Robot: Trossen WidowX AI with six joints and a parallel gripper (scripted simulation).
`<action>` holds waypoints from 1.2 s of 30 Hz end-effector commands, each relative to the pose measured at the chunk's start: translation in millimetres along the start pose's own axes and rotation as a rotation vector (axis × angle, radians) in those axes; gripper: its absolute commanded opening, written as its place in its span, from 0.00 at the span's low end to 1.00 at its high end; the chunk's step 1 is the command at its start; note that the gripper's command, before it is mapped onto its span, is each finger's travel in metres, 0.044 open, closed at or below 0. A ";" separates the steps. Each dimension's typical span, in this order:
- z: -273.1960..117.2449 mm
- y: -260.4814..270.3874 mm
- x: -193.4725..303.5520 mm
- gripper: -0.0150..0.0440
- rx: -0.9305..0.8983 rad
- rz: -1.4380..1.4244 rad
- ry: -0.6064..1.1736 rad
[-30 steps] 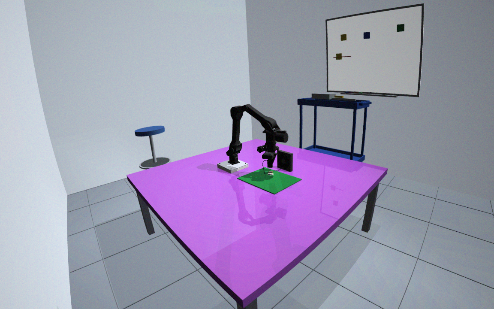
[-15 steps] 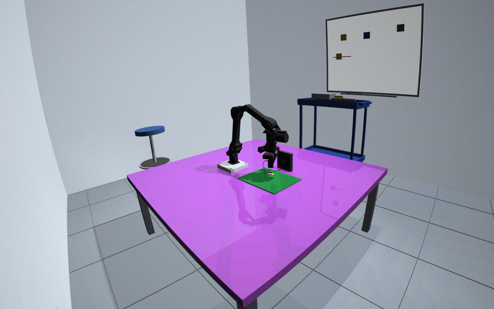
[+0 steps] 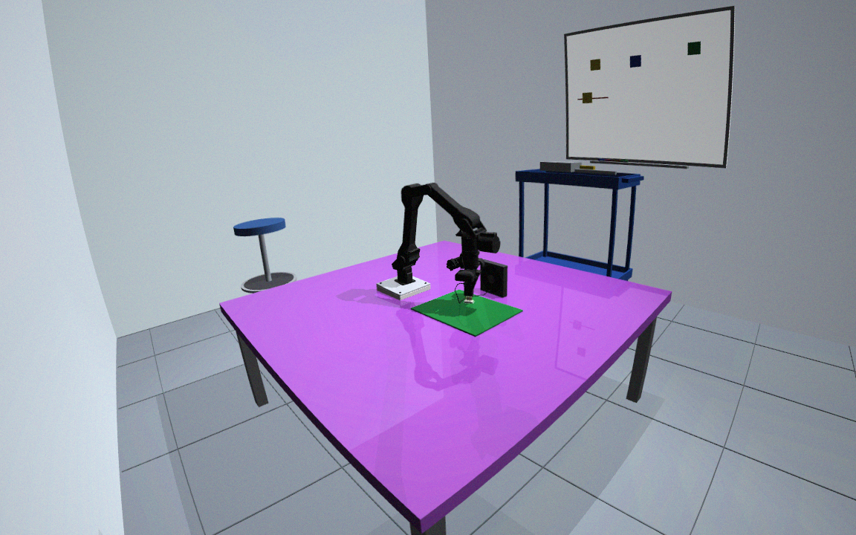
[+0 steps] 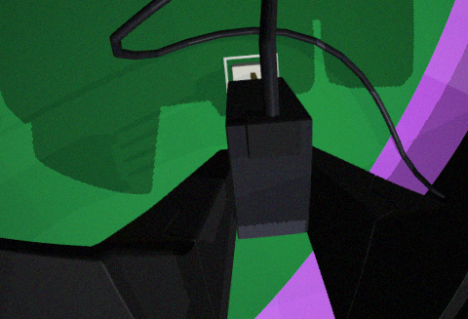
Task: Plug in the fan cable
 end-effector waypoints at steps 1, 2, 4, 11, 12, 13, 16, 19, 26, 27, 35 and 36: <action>0.3 0.0 -0.7 0.25 -0.003 -0.004 0.000; 0.2 -0.3 -1.1 0.25 -0.003 -0.004 0.000; 0.2 -0.3 -1.1 0.25 -0.003 -0.004 0.000; 1.0 -0.3 -1.1 0.25 -0.003 -0.004 0.000; 1.2 -0.3 -1.1 0.25 -0.003 -0.004 0.000; 1.5 -0.3 -1.0 0.25 -0.003 -0.004 0.000; 2.2 -0.3 -1.0 0.25 -0.003 -0.005 0.000; 2.8 -0.3 -0.9 0.25 -0.003 -0.004 0.000; 4.4 -0.3 -0.8 0.25 -0.003 -0.004 0.000; 4.6 -0.3 -0.8 0.25 -0.003 -0.004 0.000; 6.3 -0.3 -0.9 0.25 -0.003 -0.003 0.000; 6.5 -0.3 -0.9 0.25 -0.003 -0.003 0.000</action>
Point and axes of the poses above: the point midway between the two fingers, 35 mm back from their tips, its own z axis out along the fingers, its own y axis across the jaws, x = y × z, the point moved 2 cm from there along -z, back along the fingers, and after that the axes turned 10 degrees about -z, right-handed, at the moved point
